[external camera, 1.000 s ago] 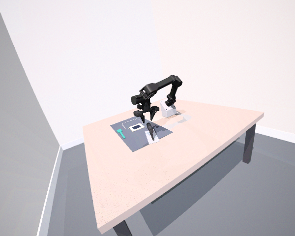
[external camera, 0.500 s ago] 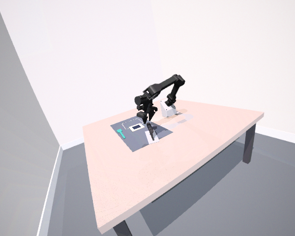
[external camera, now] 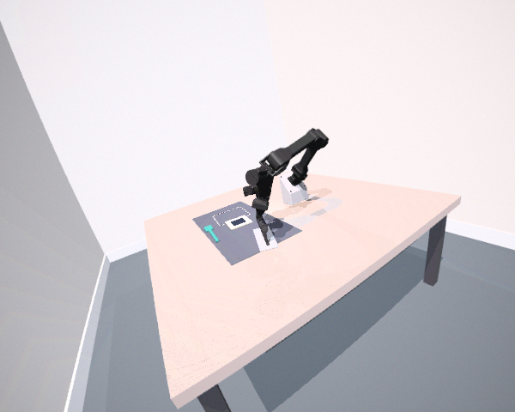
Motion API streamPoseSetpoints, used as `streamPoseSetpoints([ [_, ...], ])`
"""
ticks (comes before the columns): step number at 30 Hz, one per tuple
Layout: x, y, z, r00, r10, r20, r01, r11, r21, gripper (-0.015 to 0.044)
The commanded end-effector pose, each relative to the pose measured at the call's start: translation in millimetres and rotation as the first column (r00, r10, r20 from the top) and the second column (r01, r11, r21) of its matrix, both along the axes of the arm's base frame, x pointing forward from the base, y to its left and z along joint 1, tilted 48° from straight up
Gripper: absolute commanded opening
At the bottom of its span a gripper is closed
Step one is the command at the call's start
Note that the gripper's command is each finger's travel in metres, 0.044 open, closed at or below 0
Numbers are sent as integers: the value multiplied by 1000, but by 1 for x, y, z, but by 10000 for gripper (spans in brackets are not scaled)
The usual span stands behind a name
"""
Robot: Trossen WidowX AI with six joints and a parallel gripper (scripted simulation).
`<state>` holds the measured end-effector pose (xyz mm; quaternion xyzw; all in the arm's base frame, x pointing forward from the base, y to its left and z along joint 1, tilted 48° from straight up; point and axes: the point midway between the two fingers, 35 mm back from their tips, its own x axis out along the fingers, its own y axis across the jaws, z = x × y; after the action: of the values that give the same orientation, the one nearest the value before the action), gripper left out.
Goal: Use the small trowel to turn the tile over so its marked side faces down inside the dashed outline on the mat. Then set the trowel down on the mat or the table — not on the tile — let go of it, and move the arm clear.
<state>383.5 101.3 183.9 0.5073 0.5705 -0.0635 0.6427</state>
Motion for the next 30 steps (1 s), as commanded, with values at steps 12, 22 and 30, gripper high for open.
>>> streamPoseSetpoints([
  [12,-13,13,-1,919,317,236,-255,932,-257,300],
  [22,-17,17,-6,776,541,324,-356,800,-483,300],
  [30,-21,20,-9,630,703,331,-381,651,-657,300],
])
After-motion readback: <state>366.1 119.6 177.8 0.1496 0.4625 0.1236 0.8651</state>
